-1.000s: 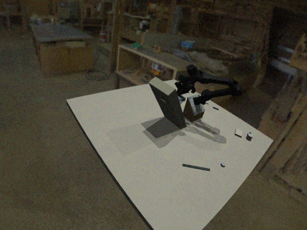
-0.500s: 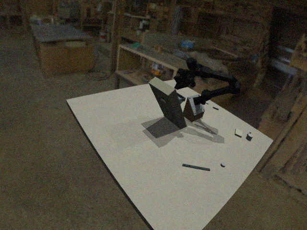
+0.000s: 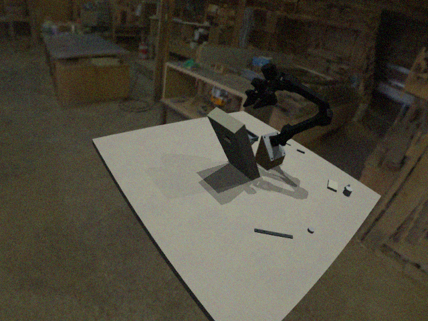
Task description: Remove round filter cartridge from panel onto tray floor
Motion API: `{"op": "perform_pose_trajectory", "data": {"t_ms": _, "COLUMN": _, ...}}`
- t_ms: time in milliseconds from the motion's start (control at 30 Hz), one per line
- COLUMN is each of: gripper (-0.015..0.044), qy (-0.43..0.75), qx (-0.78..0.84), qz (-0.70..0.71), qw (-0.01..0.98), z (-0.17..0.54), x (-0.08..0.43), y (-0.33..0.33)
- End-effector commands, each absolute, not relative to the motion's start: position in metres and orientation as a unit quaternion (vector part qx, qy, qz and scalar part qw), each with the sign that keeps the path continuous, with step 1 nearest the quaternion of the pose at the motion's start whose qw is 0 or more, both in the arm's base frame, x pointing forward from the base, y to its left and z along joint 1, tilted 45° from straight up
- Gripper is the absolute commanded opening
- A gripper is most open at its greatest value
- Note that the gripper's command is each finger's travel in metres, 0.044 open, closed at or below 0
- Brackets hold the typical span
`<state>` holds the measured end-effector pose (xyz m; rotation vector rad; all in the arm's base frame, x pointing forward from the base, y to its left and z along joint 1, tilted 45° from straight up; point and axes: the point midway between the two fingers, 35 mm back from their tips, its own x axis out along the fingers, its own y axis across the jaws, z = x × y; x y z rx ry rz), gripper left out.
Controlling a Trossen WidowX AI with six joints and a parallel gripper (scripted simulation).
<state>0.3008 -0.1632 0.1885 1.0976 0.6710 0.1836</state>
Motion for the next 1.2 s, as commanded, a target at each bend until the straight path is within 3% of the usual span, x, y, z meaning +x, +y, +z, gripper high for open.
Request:
{"op": "perform_pose_trajectory", "data": {"t_ms": 0, "gripper": 0.0367, "qy": 0.328, "qx": 0.500, "qz": 0.092, "qw": 0.797, "z": 0.184, "x": 0.298, "y": -0.162}}
{"op": "perform_pose_trajectory", "data": {"t_ms": 100, "gripper": 0.0305, "qy": 0.388, "qx": 0.428, "qz": 0.126, "qw": 0.806, "z": 0.146, "x": 0.287, "y": -0.136}}
{"op": "perform_pose_trajectory", "data": {"t_ms": 300, "gripper": 0.0305, "qy": 0.475, "qx": 0.307, "qz": 0.222, "qw": 0.794, "z": 0.098, "x": 0.256, "y": -0.090}}
{"op": "perform_pose_trajectory", "data": {"t_ms": 1167, "gripper": 0.0305, "qy": 0.475, "qx": 0.306, "qz": 0.221, "qw": 0.795, "z": 0.079, "x": 0.271, "y": -0.072}}
